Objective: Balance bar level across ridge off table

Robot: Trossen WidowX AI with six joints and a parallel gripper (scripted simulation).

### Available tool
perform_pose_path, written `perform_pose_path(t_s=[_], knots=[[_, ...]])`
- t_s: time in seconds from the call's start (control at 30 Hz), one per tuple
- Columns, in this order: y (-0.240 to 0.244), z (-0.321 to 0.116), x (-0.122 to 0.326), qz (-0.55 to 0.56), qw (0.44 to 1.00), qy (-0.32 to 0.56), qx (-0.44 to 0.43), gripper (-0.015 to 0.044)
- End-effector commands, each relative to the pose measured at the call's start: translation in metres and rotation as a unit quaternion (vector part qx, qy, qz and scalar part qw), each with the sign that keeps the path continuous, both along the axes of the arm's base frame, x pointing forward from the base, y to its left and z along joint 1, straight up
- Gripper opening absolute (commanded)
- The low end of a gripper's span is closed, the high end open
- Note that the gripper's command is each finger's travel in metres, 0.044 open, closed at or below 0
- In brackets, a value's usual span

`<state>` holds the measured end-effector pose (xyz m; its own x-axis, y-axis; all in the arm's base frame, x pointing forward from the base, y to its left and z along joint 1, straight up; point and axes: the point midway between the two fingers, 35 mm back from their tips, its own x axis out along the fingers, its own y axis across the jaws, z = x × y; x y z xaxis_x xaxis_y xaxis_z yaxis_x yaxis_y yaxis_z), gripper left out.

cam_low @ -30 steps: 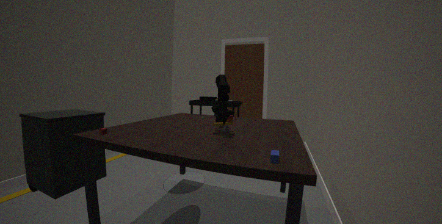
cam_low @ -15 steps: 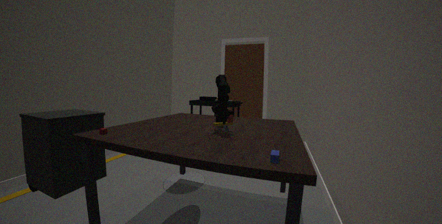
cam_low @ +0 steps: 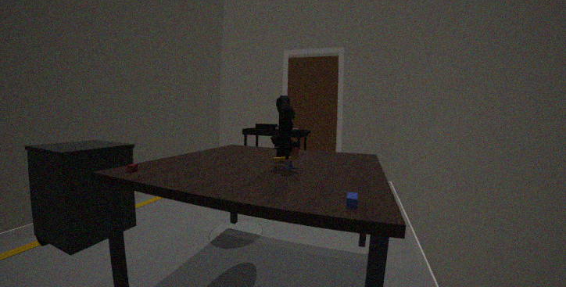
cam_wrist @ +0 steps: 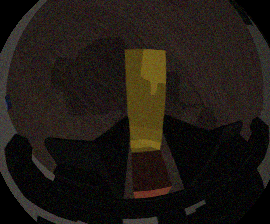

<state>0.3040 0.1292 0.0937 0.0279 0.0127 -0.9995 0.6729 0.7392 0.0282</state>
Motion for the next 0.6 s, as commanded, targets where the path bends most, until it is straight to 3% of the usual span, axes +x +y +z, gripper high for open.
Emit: perform_pose_path(t_s=[0.0,0.27,0.47,0.57], knots=[[0.0,-0.0001,0.0,0.0,1.0,0.0,0.0,0.0],[0.0,-0.0001,0.0,0.0,1.0,0.0,0.0,0.0],[0.0,-0.0001,0.0,0.0,1.0,0.0,0.0,0.0157],[0.0,-0.0001,0.0,0.0,1.0,0.0,0.0,0.0167]])
